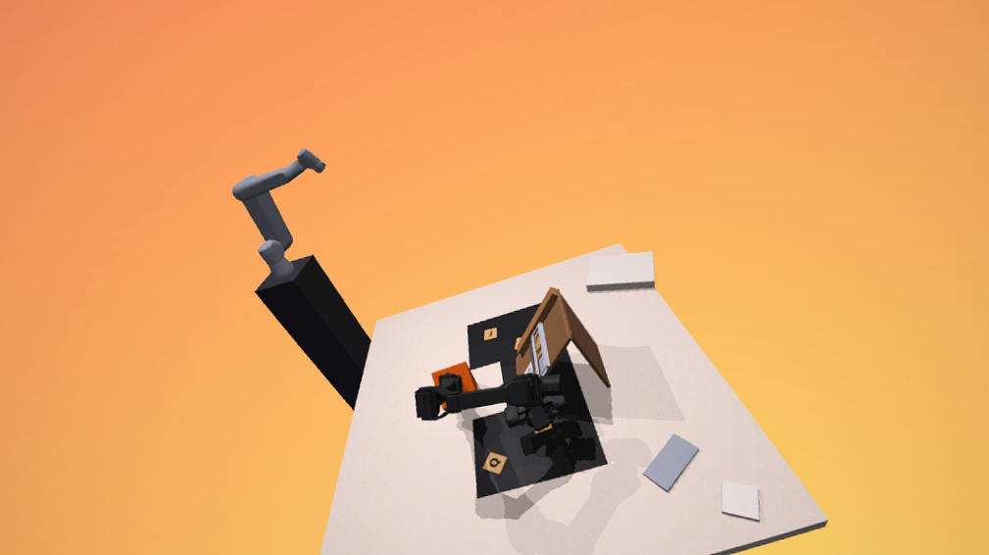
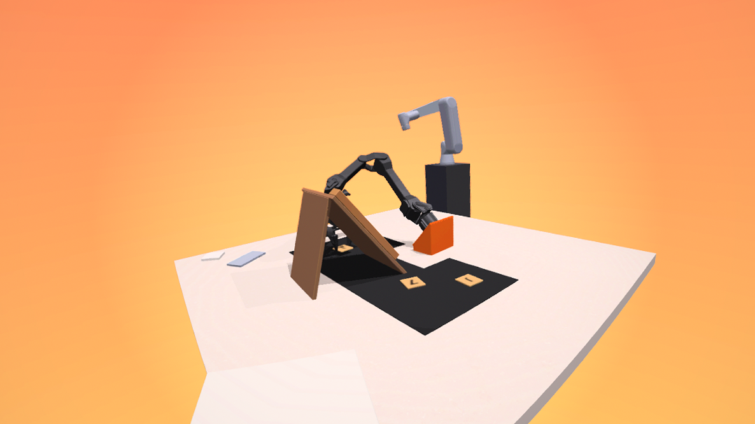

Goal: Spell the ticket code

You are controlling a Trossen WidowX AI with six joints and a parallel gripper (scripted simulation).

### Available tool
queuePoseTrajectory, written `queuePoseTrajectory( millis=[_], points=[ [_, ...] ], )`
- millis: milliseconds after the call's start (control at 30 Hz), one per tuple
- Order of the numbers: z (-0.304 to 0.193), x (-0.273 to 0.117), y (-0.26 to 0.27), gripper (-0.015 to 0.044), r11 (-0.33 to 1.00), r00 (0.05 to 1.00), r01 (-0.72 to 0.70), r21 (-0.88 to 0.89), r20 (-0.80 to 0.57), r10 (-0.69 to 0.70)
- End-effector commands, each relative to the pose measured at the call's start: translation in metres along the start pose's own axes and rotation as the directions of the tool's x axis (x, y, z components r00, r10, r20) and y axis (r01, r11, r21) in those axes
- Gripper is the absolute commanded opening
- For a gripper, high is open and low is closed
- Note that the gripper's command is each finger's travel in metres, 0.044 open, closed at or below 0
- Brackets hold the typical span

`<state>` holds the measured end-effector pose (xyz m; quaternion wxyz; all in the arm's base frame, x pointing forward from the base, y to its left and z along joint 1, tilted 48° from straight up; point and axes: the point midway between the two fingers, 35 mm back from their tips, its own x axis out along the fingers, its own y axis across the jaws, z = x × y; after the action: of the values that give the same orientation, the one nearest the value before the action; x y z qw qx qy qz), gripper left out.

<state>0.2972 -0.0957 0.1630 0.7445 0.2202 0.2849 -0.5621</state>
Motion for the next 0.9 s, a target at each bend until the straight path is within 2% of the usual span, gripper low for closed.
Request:
queuePoseTrajectory(
  millis=[0, 867],
  points=[
    [0.0, -0.003, 0.0, 0.0, 1.0, 1.0, -0.003, 0.005, 0.005, 0.003],
    [-0.003, -0.014, -0.001, 0.0, 1.0, 1.0, -0.003, 0.005, 0.004, 0.002]
  ],
)
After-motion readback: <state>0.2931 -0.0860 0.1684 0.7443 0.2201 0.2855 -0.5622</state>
